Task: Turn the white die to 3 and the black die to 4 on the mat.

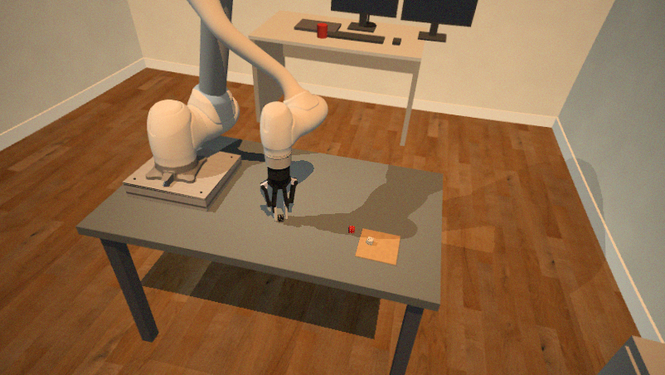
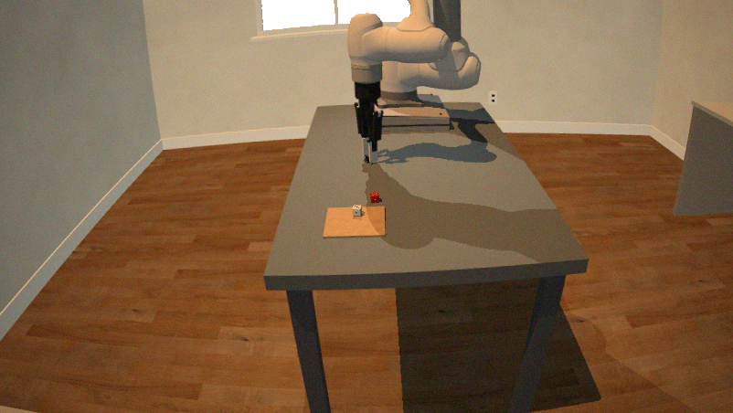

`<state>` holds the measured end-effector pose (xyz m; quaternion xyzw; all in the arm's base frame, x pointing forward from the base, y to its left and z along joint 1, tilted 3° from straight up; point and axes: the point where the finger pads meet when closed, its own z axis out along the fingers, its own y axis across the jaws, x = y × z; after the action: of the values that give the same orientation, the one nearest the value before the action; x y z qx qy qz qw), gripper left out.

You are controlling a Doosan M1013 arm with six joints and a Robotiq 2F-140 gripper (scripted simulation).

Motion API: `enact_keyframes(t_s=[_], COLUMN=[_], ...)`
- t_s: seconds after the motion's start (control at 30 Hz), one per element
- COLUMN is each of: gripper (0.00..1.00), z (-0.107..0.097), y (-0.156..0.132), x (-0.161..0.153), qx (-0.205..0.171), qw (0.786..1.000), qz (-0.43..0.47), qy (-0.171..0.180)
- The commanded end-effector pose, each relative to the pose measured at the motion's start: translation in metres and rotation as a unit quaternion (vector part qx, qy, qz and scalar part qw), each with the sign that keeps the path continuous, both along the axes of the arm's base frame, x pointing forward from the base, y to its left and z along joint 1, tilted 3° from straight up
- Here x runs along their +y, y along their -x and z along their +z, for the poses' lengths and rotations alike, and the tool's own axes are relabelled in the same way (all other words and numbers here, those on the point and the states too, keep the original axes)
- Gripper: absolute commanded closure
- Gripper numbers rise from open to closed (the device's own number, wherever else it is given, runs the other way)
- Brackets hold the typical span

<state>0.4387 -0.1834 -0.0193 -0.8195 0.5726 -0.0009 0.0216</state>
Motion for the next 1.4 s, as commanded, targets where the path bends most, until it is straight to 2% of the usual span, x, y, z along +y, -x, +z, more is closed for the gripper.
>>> enact_keyframes(t_s=[0.0, 0.63, 0.67, 1.37], gripper=[0.71, 0.71, 0.82, 0.82], z=[-0.0023, -0.0023, -0.0023, -0.0023], y=[0.0018, 0.0018, 0.0018, 0.0018], x=[0.0038, 0.0038, 0.0038, 0.0038], qx=[0.001, 0.001, 0.001, 0.001], qw=[1.0, 1.0, 1.0, 1.0], qz=[-0.002, -0.002, -0.002, -0.002], qy=[-0.003, -0.003, -0.003, -0.003])
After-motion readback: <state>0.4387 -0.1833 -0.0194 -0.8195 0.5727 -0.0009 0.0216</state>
